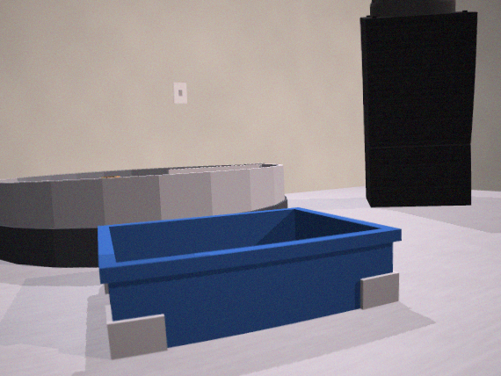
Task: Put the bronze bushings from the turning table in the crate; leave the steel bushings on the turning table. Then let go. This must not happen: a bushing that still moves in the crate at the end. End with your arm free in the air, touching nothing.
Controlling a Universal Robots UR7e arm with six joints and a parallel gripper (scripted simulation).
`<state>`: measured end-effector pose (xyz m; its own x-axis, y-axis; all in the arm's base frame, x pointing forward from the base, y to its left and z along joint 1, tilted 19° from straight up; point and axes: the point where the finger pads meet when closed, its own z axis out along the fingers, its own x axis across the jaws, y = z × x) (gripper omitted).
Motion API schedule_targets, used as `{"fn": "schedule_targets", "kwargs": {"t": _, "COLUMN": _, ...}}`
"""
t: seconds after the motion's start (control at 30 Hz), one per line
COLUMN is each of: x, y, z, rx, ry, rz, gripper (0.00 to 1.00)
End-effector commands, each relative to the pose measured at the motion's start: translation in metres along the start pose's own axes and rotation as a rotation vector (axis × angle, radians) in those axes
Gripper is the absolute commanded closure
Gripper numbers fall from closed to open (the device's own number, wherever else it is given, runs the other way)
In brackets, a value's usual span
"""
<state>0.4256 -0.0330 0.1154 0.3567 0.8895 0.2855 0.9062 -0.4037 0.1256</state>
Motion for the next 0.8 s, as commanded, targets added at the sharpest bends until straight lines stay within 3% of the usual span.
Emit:
{"fn": "schedule_targets", "kwargs": {"t": 0.0, "x": -0.002, "y": 0.000, "z": 0.001, "rx": -0.005, "ry": 0.000, "rz": -0.001, "gripper": 0.00}}
{"fn": "schedule_targets", "kwargs": {"t": 0.07, "x": -0.002, "y": 0.000, "z": 0.001, "rx": -0.005, "ry": 0.000, "rz": -0.001, "gripper": 0.00}}
{"fn": "schedule_targets", "kwargs": {"t": 0.23, "x": -0.031, "y": -0.031, "z": 0.040, "rx": -0.005, "ry": 0.001, "rz": -0.001, "gripper": 0.00}}
{"fn": "schedule_targets", "kwargs": {"t": 0.63, "x": -0.031, "y": -0.031, "z": 0.040, "rx": -0.005, "ry": 0.001, "rz": -0.001, "gripper": 0.00}}
{"fn": "schedule_targets", "kwargs": {"t": 0.77, "x": -0.054, "y": -0.055, "z": 0.071, "rx": -0.005, "ry": 0.001, "rz": -0.001, "gripper": 0.00}}
